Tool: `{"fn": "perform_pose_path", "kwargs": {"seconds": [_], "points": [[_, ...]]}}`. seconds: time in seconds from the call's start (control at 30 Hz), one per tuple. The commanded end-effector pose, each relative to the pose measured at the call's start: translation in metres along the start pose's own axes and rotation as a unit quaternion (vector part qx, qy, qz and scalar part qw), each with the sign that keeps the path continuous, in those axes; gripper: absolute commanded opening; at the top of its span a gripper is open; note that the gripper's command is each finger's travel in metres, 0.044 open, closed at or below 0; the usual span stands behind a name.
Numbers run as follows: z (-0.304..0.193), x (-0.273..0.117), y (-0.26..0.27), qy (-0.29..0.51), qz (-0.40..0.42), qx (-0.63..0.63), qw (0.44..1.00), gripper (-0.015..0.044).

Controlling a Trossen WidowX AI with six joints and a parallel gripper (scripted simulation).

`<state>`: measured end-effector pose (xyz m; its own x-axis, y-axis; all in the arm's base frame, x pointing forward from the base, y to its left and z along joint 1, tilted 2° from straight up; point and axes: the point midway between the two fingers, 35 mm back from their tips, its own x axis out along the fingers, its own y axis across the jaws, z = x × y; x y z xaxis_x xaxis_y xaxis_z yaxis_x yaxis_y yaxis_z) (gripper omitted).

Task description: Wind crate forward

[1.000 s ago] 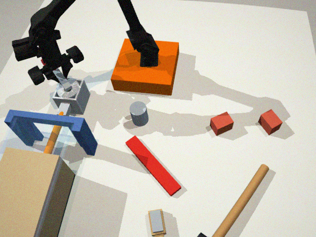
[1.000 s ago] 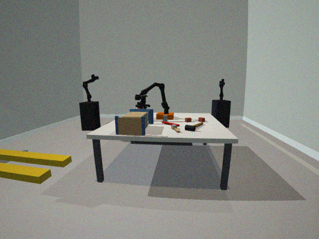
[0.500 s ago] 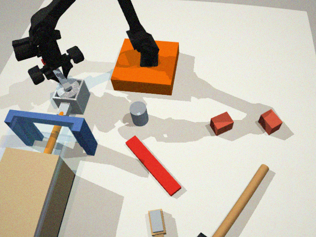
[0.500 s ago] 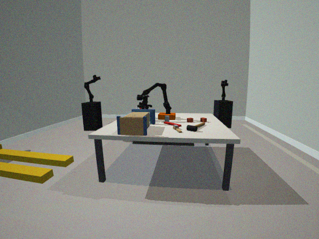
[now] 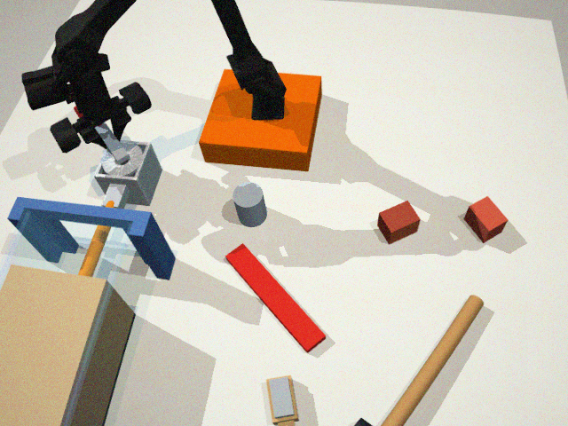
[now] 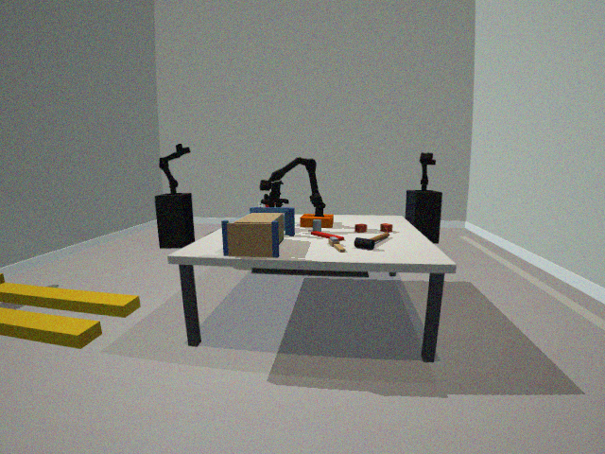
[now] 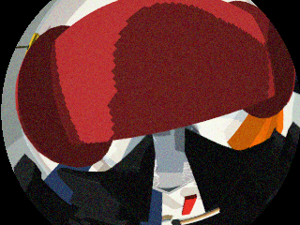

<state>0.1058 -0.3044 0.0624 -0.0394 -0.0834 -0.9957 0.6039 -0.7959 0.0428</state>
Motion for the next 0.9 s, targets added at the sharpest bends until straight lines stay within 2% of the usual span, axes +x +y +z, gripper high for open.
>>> {"fn": "perform_pose_path", "kwargs": {"seconds": [0.0, 0.7, 0.87], "points": [[-0.0005, 0.0040, -0.0009, 0.001, -0.002, 0.014, 1.000, 0.0000], [-0.0005, 0.0036, -0.0031, 0.000, -0.004, 0.043, 0.999, 0.0000], [-0.0003, 0.0039, 0.0016, 0.002, -0.001, -0.007, 1.000, 0.0000]]}}
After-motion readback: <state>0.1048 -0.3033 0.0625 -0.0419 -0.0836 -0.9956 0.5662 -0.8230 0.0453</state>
